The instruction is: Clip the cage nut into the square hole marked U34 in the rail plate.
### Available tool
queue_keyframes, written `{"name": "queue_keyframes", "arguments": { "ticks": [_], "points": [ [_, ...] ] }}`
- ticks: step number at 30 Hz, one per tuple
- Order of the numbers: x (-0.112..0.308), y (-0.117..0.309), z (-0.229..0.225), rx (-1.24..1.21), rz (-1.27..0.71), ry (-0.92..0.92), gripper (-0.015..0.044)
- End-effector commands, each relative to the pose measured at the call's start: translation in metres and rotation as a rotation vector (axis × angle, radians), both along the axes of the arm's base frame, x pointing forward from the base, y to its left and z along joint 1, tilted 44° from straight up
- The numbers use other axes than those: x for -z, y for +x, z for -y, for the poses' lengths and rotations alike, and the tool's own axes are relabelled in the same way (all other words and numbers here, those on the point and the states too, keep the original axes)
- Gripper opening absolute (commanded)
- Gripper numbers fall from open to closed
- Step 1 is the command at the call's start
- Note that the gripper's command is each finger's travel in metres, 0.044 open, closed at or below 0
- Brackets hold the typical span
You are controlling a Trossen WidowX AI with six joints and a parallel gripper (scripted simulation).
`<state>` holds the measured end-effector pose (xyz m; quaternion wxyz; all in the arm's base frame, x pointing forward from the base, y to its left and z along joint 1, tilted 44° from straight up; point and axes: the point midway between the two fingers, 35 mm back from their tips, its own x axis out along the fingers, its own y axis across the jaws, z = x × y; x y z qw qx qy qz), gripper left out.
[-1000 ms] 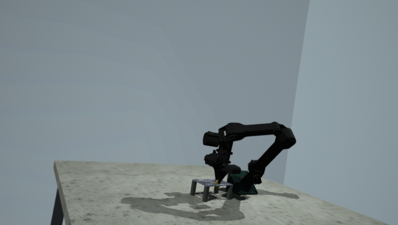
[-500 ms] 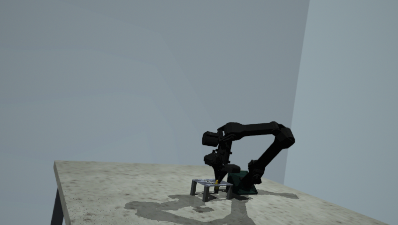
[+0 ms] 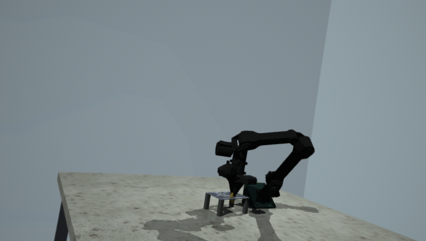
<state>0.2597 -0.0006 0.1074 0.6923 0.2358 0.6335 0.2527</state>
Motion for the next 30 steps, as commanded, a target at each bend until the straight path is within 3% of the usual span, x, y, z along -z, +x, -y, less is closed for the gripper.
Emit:
{"name": "queue_keyframes", "arguments": {
  "ticks": [1, 30],
  "points": [
    [-0.0001, 0.0, 0.0001, -0.002, 0.001, 0.012, 0.0027],
    [0.0024, 0.0003, 0.0029, -0.006, 0.001, 0.047, 0.0027]
  ]
}}
